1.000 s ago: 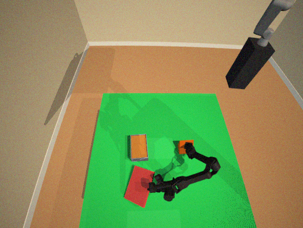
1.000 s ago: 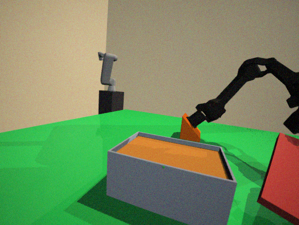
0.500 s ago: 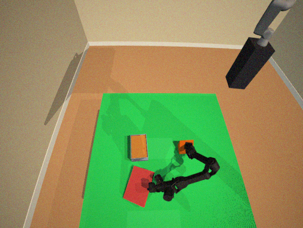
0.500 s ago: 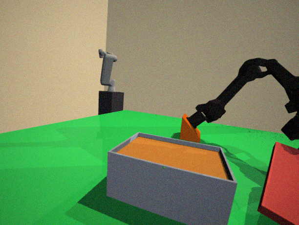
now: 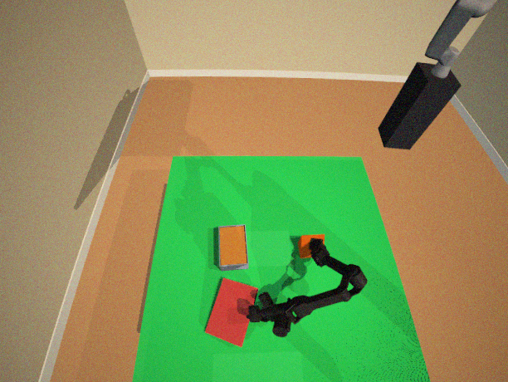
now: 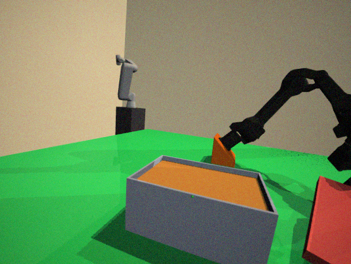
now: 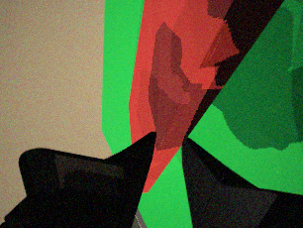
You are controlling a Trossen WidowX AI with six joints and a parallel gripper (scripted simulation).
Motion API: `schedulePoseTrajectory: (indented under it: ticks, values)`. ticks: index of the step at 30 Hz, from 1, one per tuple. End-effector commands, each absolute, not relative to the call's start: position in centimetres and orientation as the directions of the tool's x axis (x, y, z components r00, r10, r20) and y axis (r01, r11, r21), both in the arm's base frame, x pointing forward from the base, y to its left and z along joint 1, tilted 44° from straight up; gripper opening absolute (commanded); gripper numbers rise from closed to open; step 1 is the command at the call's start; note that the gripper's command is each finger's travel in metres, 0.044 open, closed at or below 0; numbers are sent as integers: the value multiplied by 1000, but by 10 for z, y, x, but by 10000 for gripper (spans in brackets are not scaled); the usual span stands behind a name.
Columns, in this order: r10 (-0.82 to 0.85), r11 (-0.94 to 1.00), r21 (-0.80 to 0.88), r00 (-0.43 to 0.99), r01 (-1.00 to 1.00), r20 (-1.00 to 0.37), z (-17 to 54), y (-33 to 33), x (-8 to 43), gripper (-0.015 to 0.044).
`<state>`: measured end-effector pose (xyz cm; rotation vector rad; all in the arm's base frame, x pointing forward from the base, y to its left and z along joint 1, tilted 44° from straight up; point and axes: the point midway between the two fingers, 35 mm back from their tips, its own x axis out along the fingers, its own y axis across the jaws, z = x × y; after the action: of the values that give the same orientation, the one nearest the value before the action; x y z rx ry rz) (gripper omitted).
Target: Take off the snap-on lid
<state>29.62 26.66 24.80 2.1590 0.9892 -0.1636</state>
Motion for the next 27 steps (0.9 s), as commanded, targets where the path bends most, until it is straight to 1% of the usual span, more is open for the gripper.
schedulePoseTrajectory:
  ticks: [1,7,8,11,17,18,19,25,27]
  values:
    - [603,-407,563,675,719,-425,233,272,294,0]
    - [603,-407,563,675,719,-425,230,275,294,0]
    - [602,-423,574,691,701,-401,243,271,296,26]
    - [603,-407,563,675,719,-425,246,270,296,105]
    - [603,-407,563,675,719,-425,246,270,296,263]
    - [603,-407,563,675,719,-425,246,270,296,275]
    - [603,-407,563,675,719,-425,246,270,296,275]
    - [603,-407,563,675,719,-425,243,268,284,433]
    - [603,-407,563,675,719,-425,242,267,280,440]
